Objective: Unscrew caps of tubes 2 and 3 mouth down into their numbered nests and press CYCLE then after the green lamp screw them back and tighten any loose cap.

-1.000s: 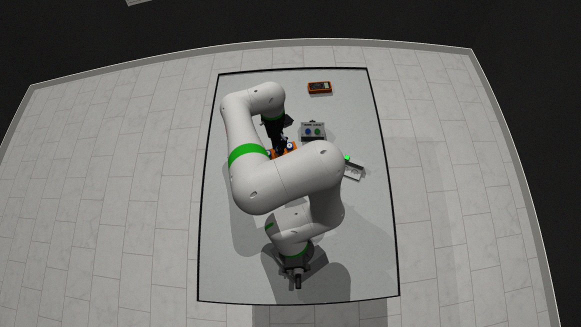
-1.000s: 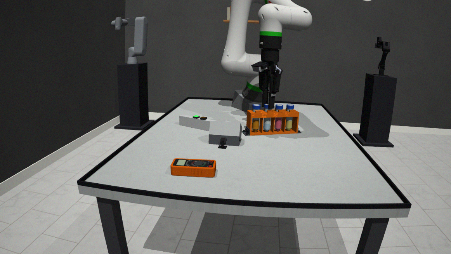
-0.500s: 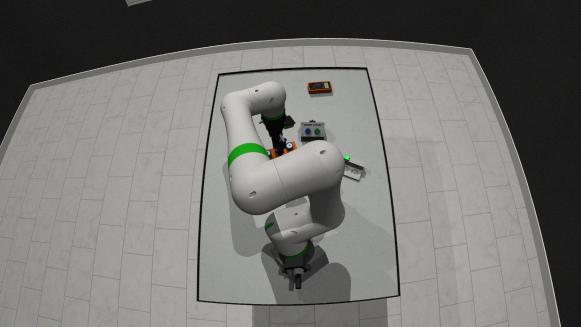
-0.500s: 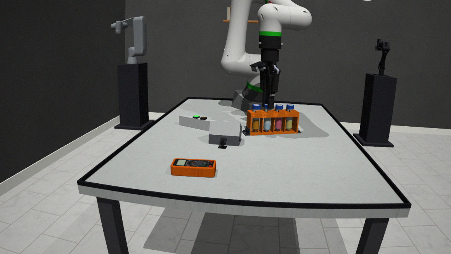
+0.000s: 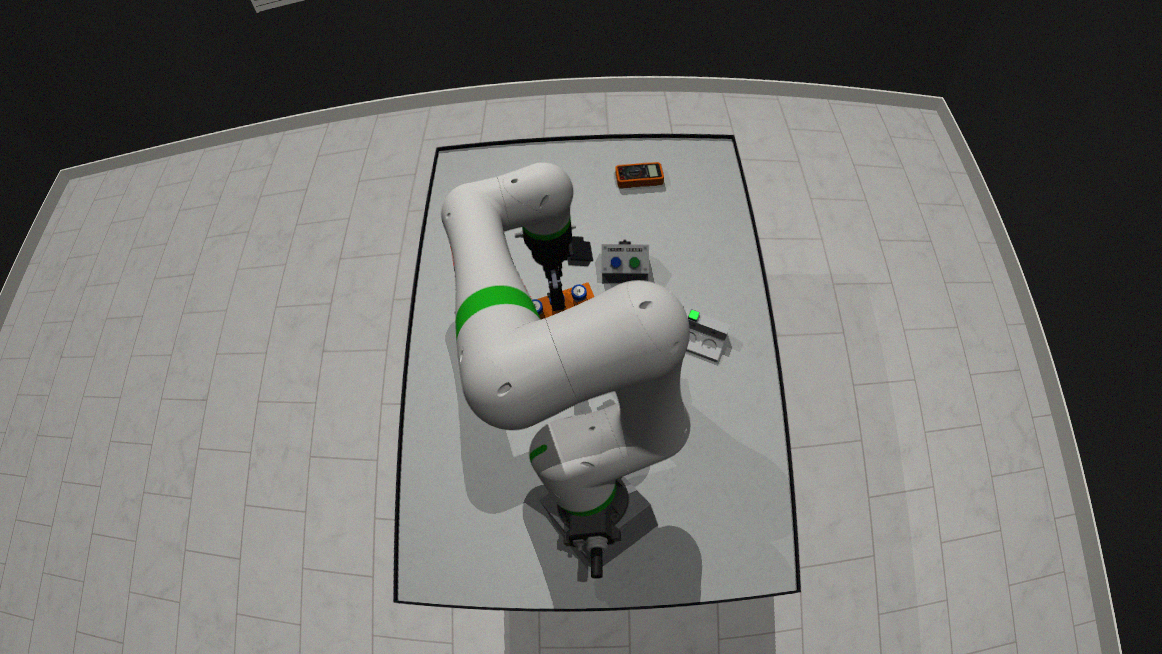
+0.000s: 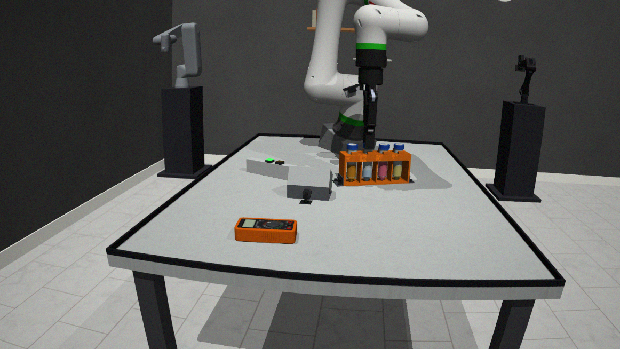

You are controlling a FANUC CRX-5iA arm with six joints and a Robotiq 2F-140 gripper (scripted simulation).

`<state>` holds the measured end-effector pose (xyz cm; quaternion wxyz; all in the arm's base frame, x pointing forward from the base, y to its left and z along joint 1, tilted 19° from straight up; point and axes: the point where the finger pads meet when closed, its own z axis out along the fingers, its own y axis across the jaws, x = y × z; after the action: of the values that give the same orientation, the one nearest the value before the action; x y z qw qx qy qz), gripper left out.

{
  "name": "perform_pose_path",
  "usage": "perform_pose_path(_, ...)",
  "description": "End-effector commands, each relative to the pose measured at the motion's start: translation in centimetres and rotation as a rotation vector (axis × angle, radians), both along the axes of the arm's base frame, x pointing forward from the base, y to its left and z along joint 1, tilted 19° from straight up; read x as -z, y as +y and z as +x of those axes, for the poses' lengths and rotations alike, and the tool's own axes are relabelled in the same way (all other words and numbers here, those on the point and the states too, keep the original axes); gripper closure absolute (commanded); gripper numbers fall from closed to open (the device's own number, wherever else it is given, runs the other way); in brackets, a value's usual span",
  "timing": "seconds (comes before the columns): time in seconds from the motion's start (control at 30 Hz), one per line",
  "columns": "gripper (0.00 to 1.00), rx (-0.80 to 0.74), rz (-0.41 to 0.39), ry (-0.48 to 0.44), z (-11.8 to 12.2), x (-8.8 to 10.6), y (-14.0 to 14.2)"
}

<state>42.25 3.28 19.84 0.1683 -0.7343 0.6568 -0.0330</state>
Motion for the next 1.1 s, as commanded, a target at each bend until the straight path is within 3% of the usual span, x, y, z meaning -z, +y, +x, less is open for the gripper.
perform_pose_path(0.0,0.7,0.145,0.03,0.026,0.03,-0.09,-0.01)
perform_pose_path(0.2,0.7,0.194,0.044,0.036,0.03,-0.09,-0.02)
perform_pose_path(0.23,0.59,0.194,0.044,0.036,0.07,0.05,0.01)
perform_pose_path(0.67,0.59,0.156,0.033,0.028,0.05,0.0,0.01)
perform_pose_path(1.07,0.59,-0.296,-0.097,-0.067,0.04,-0.05,0.0)
